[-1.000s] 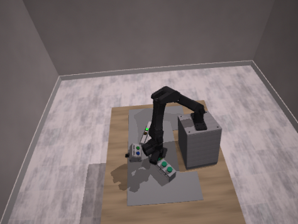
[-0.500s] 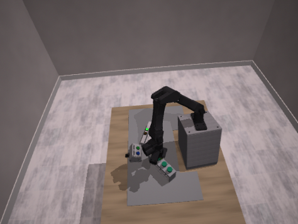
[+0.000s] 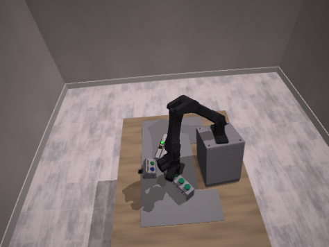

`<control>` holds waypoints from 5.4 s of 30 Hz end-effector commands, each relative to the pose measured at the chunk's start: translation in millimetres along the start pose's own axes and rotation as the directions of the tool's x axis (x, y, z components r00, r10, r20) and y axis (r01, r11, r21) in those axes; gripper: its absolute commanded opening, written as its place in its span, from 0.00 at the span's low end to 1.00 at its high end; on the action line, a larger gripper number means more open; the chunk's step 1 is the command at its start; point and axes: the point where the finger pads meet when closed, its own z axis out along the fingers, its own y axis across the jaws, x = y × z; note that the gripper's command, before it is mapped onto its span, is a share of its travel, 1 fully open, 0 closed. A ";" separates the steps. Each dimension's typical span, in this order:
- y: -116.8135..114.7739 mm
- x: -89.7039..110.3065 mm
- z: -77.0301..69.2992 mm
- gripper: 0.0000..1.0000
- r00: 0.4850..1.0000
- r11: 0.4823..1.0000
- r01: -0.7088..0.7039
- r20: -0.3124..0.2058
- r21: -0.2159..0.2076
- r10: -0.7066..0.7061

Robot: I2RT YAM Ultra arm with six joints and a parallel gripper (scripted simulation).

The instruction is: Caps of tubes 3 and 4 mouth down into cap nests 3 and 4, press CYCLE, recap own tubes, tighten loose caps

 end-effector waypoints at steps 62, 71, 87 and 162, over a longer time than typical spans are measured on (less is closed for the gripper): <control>-1.3 -2.3 5.9 0.49 1.000 1.000 0.004 0.009 0.007 -0.004; -1.4 -2.3 7.4 0.49 0.993 0.993 -0.115 0.010 0.006 0.115; -1.4 -2.3 13.5 0.49 0.967 0.967 -0.255 0.011 0.004 0.254; -1.8 -2.7 13.9 0.49 0.776 0.776 -0.631 0.012 -0.001 0.631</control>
